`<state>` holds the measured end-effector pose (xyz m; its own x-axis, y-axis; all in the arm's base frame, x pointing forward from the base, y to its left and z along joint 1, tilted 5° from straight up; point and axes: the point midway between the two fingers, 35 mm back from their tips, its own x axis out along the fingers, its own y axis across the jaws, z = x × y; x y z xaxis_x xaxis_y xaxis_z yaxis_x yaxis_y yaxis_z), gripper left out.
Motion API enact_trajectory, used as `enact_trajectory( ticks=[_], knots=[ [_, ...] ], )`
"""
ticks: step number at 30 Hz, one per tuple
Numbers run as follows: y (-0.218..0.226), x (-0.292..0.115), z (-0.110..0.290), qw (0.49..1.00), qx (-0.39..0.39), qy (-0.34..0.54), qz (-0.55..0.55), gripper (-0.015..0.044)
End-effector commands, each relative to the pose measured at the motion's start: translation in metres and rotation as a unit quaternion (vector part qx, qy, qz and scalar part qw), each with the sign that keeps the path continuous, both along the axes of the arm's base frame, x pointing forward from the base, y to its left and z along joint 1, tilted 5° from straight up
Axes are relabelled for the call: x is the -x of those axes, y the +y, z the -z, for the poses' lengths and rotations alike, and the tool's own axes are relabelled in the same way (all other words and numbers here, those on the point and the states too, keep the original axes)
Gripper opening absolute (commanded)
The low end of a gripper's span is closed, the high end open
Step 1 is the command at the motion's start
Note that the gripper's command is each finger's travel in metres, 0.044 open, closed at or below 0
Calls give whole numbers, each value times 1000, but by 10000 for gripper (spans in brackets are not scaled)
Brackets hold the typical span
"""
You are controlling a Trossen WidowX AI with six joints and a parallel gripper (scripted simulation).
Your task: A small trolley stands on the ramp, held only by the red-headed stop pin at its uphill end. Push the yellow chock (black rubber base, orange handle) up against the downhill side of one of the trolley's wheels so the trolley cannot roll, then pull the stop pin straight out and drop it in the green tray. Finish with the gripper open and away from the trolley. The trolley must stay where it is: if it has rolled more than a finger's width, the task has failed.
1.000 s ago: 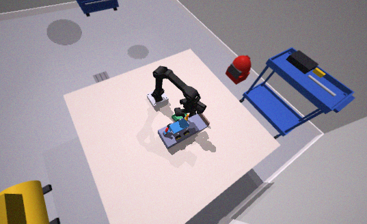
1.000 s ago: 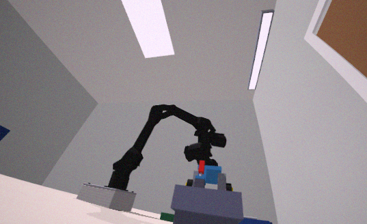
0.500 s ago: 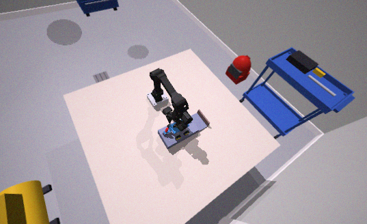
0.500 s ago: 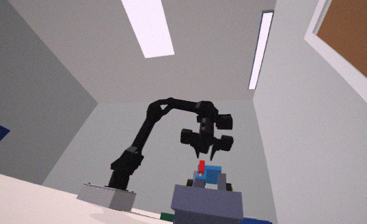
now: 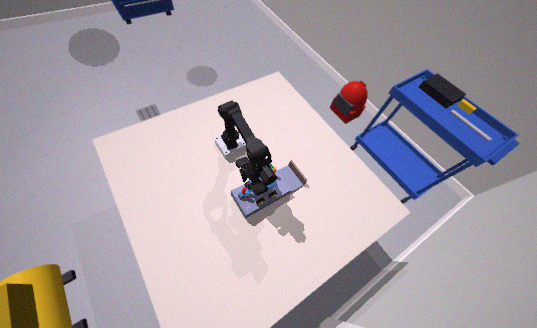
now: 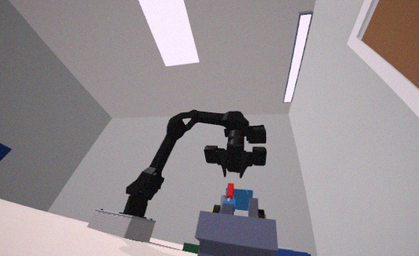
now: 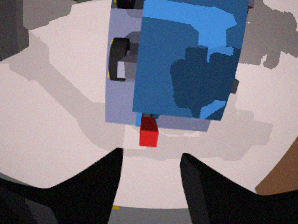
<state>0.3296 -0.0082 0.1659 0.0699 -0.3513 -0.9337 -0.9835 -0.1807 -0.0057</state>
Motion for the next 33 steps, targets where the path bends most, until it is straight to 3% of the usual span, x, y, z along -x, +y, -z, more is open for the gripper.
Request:
enact_trajectory(
  ticks=[1, 33],
  knots=[
    [-3, 1, 6, 1000, 2, 1, 3, 190],
    [-16, -4, 41, 1000, 2, 1, 3, 190]
  ],
)
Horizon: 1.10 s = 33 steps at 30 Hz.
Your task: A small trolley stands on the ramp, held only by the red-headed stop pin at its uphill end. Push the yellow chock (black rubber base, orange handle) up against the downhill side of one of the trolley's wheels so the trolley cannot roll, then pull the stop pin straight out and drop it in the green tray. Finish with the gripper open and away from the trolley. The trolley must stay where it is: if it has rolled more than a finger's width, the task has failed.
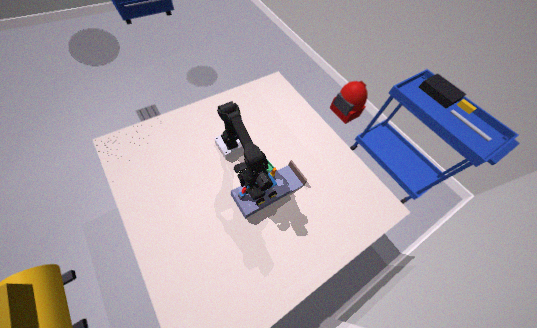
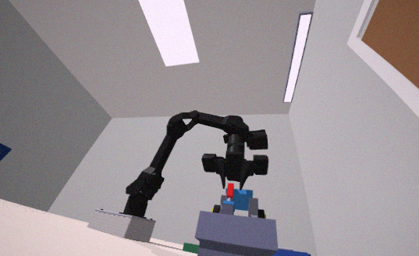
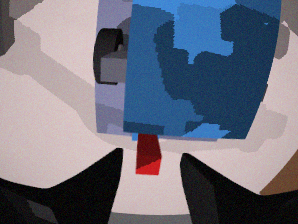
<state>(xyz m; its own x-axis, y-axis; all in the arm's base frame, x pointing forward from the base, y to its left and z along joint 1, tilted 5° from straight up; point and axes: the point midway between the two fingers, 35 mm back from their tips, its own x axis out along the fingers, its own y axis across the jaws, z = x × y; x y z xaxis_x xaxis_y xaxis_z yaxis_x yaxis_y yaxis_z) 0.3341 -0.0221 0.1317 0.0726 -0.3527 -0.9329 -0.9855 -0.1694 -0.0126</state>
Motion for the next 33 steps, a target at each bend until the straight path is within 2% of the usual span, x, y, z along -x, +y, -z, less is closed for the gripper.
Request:
enact_trajectory(
  ticks=[1, 19, 24, 33],
  knots=[
    [-3, 1, 8, 1000, 2, 4, -2, 190],
    [-11, 1, 28, 1000, 3, 4, -2, 190],
    [-10, 0, 25, 1000, 1, 1, 0, 59],
    [-10, 0, 25, 1000, 1, 1, 0, 0]
  ],
)
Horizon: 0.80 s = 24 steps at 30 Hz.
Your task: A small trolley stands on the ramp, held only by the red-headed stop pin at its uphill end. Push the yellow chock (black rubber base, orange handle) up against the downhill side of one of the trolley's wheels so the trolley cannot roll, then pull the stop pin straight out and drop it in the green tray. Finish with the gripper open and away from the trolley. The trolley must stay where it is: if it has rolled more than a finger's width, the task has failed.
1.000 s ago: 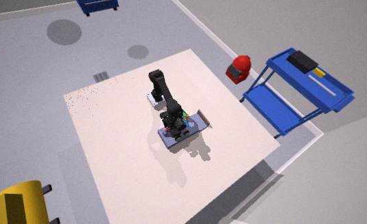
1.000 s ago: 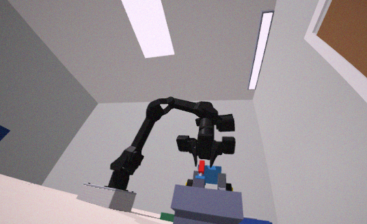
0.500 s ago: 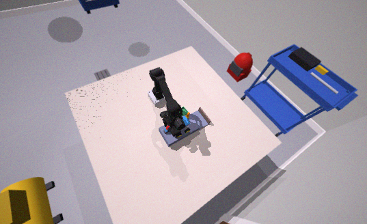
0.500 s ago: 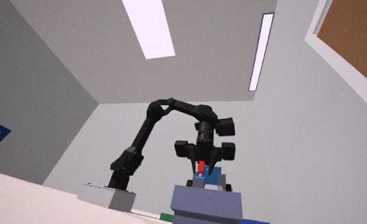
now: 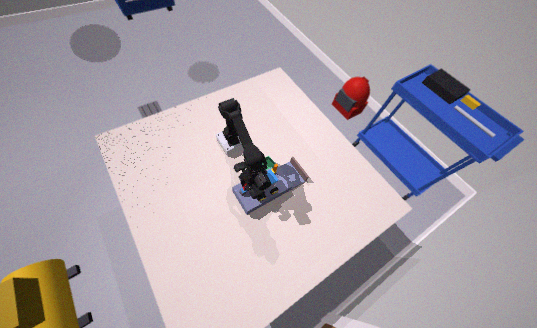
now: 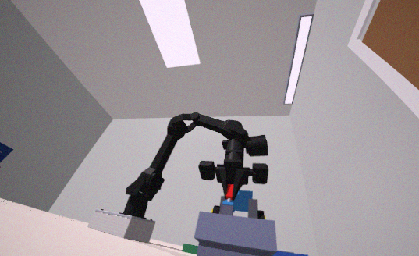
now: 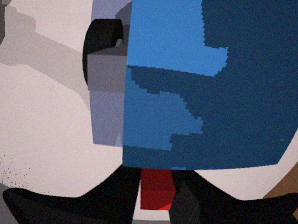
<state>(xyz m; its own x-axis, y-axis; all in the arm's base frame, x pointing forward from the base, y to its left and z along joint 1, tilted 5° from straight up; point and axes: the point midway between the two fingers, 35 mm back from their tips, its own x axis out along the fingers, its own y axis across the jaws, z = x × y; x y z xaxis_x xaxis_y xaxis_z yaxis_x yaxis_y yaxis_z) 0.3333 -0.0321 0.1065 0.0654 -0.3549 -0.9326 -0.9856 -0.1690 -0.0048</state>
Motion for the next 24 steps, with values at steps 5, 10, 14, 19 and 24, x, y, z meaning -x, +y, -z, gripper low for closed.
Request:
enact_trajectory(
  ticks=[5, 10, 14, 19, 24],
  knots=[
    [1, 0, -4, 1000, 1, -1, -2, 0],
    [1, 1, -7, 1000, 1, 1, -3, 0],
    [2, 2, -9, 1000, 1, 1, -3, 0],
    [3, 2, -11, 1000, 1, 1, -3, 0],
    [3, 3, -14, 1000, 1, 1, -3, 0]
  ],
)
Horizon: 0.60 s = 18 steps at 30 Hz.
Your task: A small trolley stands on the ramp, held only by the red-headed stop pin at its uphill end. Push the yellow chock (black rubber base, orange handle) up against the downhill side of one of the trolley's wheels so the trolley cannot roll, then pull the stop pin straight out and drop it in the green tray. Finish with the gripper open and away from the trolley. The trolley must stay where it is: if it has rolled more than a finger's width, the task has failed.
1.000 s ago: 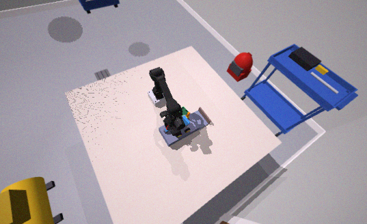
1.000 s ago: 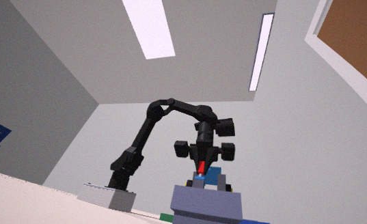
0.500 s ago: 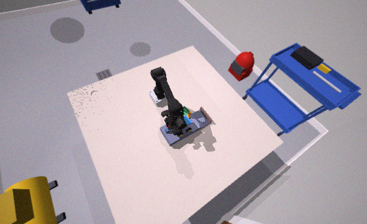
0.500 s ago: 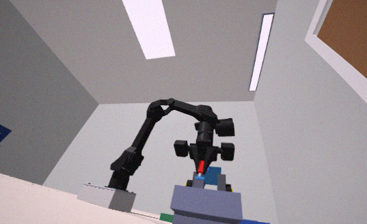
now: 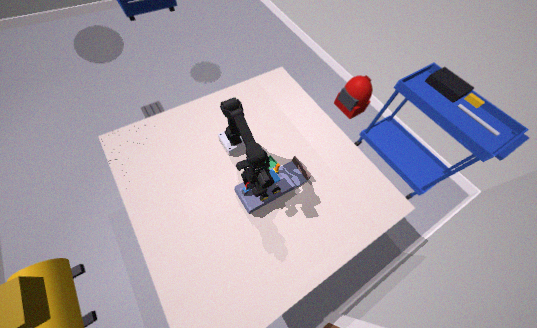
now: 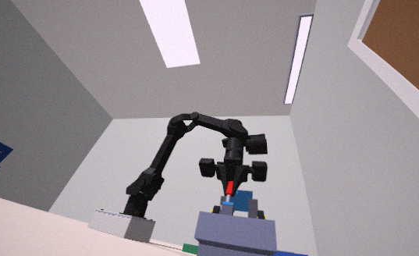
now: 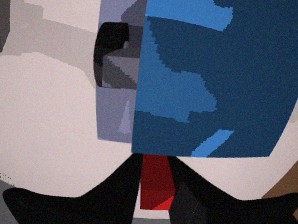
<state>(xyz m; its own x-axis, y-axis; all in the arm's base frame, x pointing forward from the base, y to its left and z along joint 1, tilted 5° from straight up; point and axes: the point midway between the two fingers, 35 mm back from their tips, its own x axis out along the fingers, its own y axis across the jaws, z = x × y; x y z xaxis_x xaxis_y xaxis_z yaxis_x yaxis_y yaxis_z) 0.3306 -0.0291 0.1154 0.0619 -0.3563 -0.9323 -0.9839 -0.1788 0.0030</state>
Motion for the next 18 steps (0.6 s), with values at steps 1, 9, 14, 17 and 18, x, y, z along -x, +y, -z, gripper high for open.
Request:
enact_trajectory(
  ticks=[1, 9, 14, 17, 18],
  knots=[
    [1, 0, -5, 1000, 0, -3, 2, 0],
    [2, 0, -9, 1000, 0, -3, 2, 0],
    [3, 0, -12, 1000, 0, -3, 2, 0],
    [3, 0, -13, 1000, 0, -3, 2, 0],
    [3, 0, -14, 1000, 0, -3, 2, 0]
  ],
)
